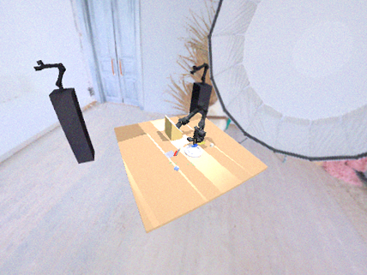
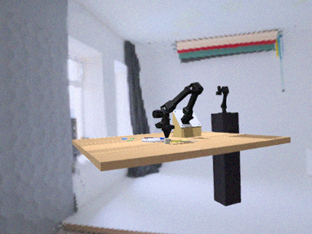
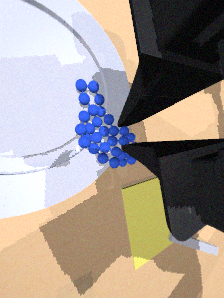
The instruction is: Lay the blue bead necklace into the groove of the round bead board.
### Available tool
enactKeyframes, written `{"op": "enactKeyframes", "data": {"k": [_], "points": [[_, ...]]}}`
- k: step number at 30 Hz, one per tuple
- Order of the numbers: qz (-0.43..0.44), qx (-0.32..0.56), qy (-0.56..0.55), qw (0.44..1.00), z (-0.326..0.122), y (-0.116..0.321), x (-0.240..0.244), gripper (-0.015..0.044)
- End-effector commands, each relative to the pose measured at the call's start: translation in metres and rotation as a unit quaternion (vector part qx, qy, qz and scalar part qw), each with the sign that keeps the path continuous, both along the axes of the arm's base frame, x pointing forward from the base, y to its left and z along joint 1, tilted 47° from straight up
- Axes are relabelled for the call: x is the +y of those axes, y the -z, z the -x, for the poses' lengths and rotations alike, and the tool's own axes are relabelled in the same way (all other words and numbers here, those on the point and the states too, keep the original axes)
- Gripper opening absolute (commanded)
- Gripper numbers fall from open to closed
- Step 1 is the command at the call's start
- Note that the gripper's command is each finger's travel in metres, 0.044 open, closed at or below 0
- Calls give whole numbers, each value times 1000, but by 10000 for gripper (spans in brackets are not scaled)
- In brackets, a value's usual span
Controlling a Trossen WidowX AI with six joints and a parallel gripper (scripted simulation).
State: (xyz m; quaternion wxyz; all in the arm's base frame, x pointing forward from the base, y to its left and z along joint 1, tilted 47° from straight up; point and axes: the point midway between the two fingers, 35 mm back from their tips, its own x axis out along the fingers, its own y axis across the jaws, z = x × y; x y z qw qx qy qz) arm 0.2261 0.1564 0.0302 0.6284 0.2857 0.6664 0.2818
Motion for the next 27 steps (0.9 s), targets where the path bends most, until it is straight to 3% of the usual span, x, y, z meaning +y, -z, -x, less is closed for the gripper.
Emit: {"op": "enactKeyframes", "data": {"k": [1,14,27], "points": [[0,-1,-1,1000,0,0,0,0],[3,1,1,1000,-2,-16,-19,0],[3,0,1,1000,-38,-5,-28,0]]}}
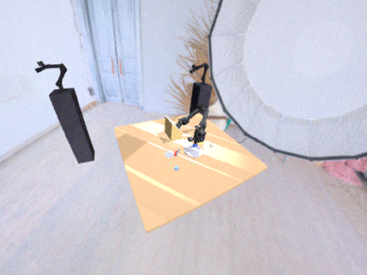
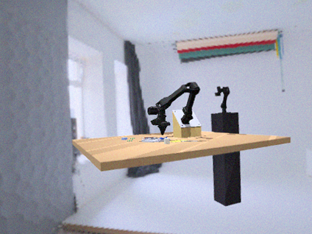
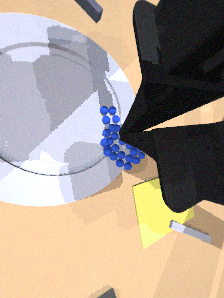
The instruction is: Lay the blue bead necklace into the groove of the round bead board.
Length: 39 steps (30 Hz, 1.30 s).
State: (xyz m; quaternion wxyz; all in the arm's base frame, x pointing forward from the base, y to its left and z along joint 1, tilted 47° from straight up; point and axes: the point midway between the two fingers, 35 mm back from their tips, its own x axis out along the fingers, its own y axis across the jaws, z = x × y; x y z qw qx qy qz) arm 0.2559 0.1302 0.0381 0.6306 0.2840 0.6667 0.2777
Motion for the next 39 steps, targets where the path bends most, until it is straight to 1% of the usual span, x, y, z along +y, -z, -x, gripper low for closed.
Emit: {"op": "enactKeyframes", "data": {"k": [1,6,25,39], "points": [[-1,0,-1,1000,-11,4,-3,0],[-1,0,-1,1000,-23,10,-7,0],[-2,0,-1,1000,-23,26,10,0],[-1,-3,-2,1000,-24,22,6,368]]}}
